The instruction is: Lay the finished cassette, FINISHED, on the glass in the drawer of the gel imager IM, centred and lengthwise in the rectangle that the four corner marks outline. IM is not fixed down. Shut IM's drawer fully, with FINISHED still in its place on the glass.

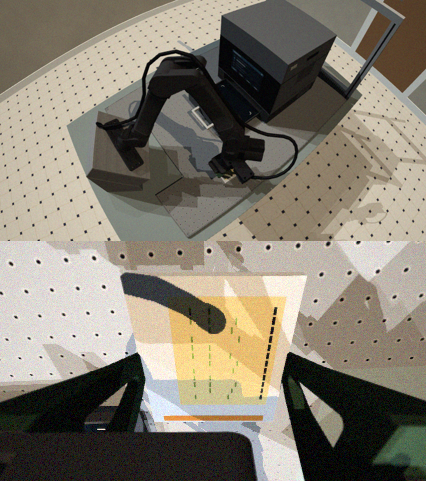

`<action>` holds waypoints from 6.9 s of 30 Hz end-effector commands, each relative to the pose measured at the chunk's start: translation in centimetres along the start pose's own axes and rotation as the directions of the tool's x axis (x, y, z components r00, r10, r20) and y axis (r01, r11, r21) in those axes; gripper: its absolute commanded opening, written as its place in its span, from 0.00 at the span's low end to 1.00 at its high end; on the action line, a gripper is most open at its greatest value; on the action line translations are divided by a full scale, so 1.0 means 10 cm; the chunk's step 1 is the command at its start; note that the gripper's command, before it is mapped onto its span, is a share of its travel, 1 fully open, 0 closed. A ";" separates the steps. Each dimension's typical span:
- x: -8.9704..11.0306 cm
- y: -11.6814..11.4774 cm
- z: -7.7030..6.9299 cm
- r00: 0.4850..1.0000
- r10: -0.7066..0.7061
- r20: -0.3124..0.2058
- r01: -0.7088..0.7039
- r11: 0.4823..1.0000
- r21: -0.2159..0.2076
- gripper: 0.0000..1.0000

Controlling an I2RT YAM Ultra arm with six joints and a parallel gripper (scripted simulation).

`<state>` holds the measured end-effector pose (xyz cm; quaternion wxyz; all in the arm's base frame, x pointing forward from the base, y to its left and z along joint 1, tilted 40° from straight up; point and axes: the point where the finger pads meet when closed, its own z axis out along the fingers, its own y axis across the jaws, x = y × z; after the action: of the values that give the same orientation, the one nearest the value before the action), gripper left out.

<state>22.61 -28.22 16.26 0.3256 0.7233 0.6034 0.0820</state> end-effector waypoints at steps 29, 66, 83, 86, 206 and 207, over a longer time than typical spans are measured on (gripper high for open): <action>-0.14 0.09 -0.24 0.999 -0.003 0.048 0.005 1.000 -0.029 0.00; 0.79 0.35 -0.13 0.998 -0.053 0.032 0.054 0.998 -0.027 0.00; 1.50 0.65 -0.08 0.998 -0.051 0.020 0.052 0.999 -0.015 0.00; 1.65 0.68 -0.08 0.998 -0.052 0.018 0.053 0.999 -0.010 0.00; 2.68 1.63 0.00 0.998 -0.058 0.015 0.058 0.998 -0.006 0.00; 2.68 1.64 0.01 0.998 -0.057 0.015 0.057 0.998 -0.006 0.00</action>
<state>42.45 -4.47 16.99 0.3295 0.7089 0.6201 0.0661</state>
